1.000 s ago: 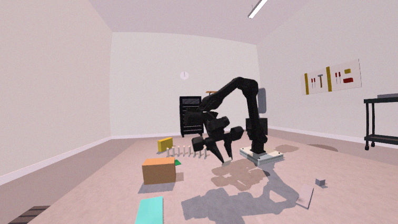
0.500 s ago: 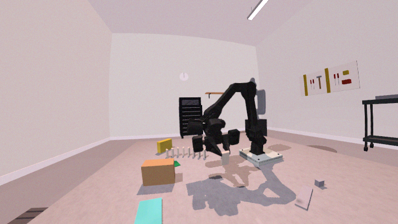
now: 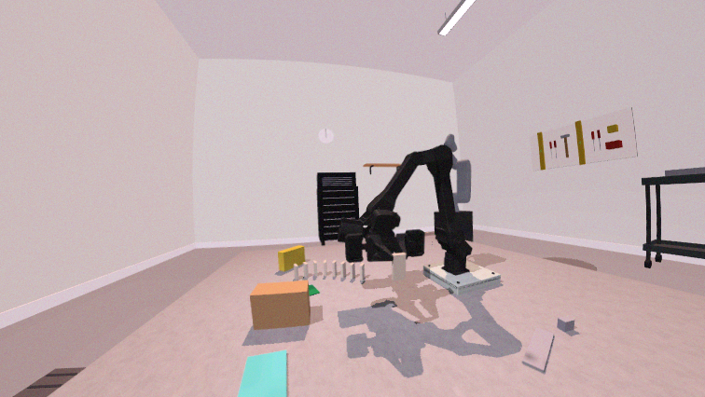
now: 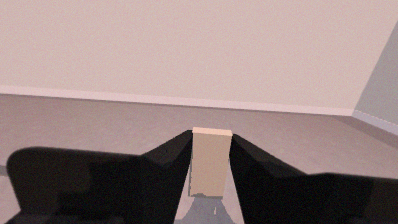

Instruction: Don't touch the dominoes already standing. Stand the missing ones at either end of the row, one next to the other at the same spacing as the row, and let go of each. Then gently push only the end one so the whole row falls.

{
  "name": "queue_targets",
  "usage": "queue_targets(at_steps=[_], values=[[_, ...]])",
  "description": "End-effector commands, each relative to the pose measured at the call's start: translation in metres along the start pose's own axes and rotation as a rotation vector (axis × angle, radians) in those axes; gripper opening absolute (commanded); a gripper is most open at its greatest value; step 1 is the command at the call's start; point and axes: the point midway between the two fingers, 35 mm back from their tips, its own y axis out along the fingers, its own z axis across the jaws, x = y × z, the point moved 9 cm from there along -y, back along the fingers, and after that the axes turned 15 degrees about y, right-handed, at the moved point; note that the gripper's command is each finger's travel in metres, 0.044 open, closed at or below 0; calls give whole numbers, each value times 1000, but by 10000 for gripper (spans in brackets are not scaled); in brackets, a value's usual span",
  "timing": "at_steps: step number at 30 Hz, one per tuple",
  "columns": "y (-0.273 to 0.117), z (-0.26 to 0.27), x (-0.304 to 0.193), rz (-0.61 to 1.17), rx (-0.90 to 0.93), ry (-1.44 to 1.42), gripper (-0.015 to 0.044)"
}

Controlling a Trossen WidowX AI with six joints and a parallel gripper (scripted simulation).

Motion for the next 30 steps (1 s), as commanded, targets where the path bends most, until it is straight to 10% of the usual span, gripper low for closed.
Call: queue_targets(at_steps=[1,30], values=[[-1,1,0,-17,5,-14,107],[-9,-26,-32,17,-53,-56,107]])
